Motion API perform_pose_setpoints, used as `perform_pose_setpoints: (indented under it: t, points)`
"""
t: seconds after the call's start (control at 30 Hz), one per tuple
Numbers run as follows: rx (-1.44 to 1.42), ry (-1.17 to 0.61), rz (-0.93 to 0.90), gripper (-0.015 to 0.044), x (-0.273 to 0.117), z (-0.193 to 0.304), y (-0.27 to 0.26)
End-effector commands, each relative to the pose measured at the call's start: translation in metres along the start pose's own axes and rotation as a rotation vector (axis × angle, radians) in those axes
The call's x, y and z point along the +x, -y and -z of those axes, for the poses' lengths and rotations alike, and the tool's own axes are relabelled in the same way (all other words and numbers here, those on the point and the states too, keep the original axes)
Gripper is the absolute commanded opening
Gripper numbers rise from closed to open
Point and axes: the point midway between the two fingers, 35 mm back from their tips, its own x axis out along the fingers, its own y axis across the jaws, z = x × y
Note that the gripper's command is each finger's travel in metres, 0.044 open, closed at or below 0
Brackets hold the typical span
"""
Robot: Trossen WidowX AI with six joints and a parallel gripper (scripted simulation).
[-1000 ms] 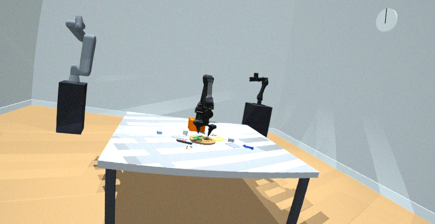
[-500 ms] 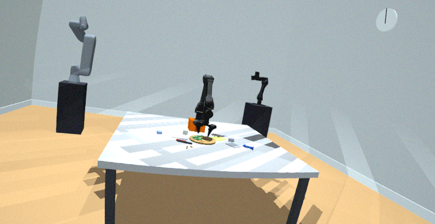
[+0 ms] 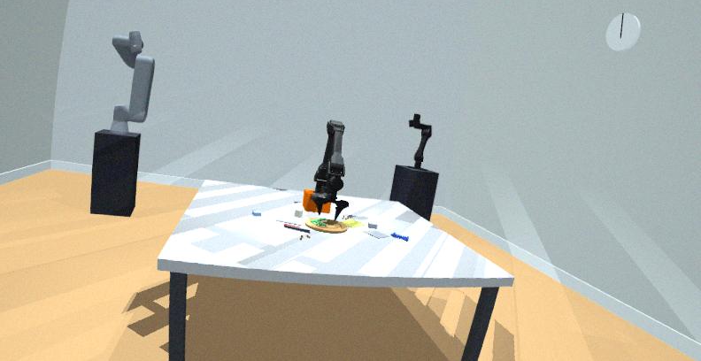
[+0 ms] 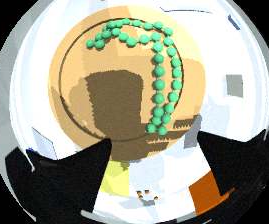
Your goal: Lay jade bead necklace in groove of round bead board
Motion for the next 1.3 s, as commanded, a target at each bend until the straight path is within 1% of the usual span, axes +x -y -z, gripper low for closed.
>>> perform_pose_setpoints:
  t: [0.0, 0.4, 0.43, 0.47, 0.5, 0.73, 0.97, 1.03, 1.27]
  points:
    - [0.005, 0.0, 0.001, 0.044, 0.0, 0.0, 0.0]
    - [0.005, 0.0, 0.001, 0.044, 0.0, 0.0, 0.0]
    - [-0.007, 0.0, 0.001, 0.0414, -0.001, -0.001, 0.0]
    - [-0.04, 0.0, 0.0, 0.0387, -0.002, -0.004, -0.001]
    - [-0.096, -0.001, -0.002, 0.038, -0.003, -0.01, -0.001]
    - [-0.581, 0.0, -0.016, 0.038, -0.018, -0.059, -0.002]
    - [-1.058, 0.007, 0.005, 0.038, -0.032, -0.111, 0.009]
    - [-1.103, 0.007, 0.008, 0.038, -0.033, -0.116, 0.011]
    - [-1.103, 0.007, 0.008, 0.038, -0.033, -0.116, 0.011]
